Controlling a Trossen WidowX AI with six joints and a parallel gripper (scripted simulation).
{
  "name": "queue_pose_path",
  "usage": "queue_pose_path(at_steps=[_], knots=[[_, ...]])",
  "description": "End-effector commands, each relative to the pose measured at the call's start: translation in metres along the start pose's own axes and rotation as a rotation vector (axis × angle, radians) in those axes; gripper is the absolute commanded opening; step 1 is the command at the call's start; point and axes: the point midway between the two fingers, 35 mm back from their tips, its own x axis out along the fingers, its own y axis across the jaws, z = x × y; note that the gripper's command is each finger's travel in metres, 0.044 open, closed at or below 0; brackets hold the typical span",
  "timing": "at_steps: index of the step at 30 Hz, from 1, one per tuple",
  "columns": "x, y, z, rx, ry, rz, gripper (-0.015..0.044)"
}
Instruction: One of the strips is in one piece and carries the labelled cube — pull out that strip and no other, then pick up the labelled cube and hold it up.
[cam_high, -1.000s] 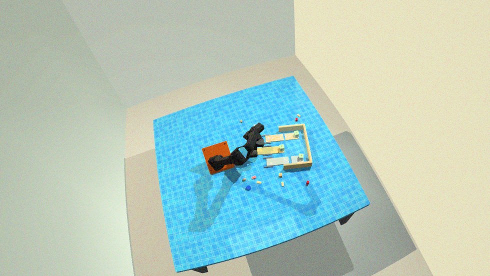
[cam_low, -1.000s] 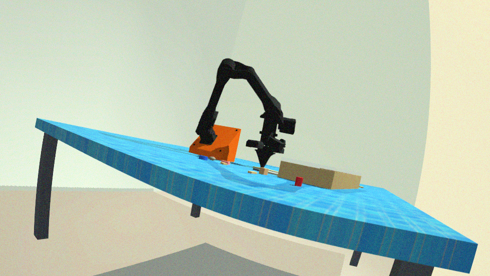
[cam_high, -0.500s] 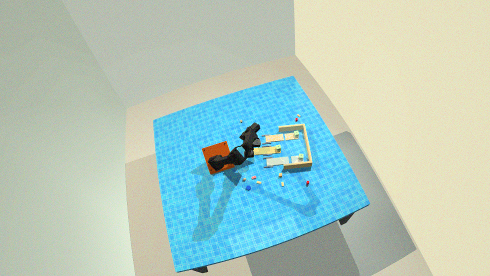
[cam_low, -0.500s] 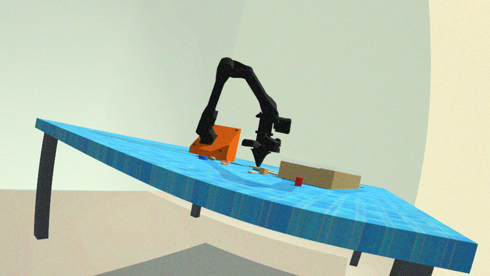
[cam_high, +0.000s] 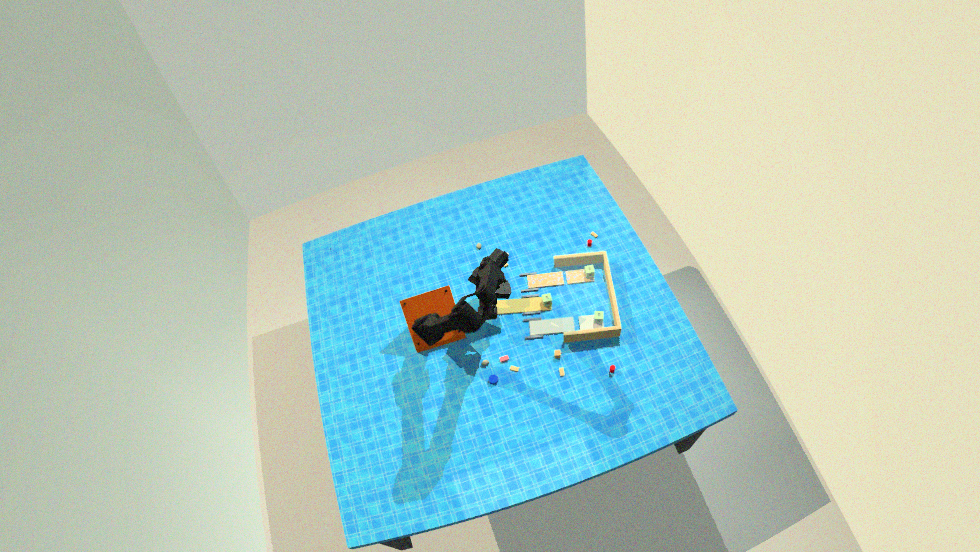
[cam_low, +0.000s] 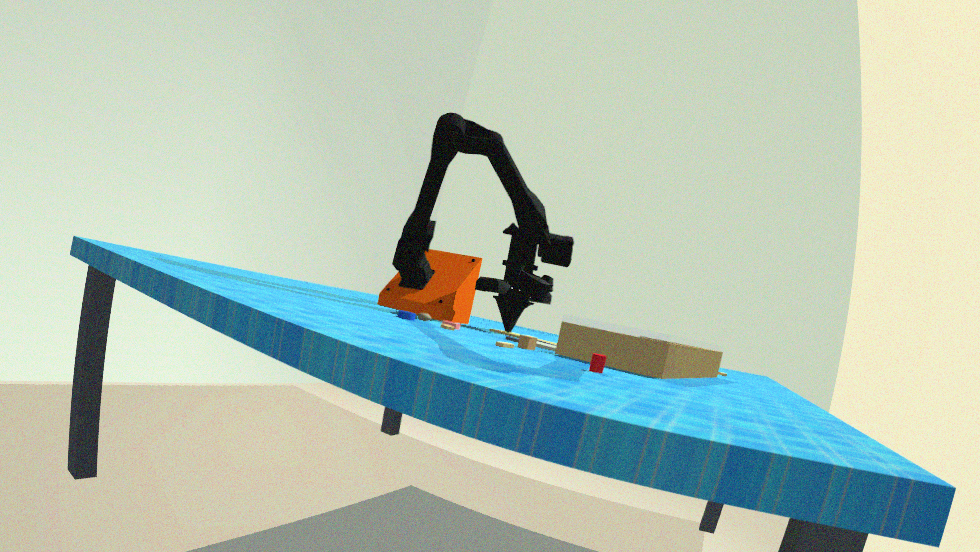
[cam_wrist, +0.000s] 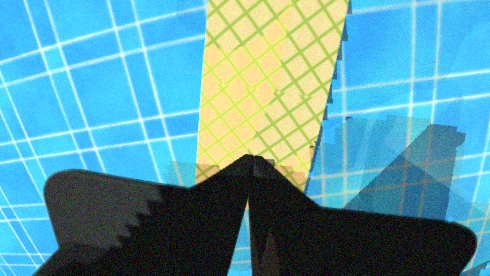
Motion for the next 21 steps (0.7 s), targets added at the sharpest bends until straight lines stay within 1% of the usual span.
queue_pose_path(at_steps=[1, 13, 15, 18, 21], knots=[[0.004, -0.003, -0.014, -0.007, 0.026, -0.006, 0.0], [0.004, -0.003, -0.015, -0.007, 0.026, -0.006, 0.0], [-0.009, 0.001, -0.007, -0.002, 0.009, 0.002, 0.0], [-0.04, 0.001, -0.006, -0.007, 0.026, -0.003, 0.0], [-0.042, 0.001, -0.006, -0.007, 0.027, -0.004, 0.0]])
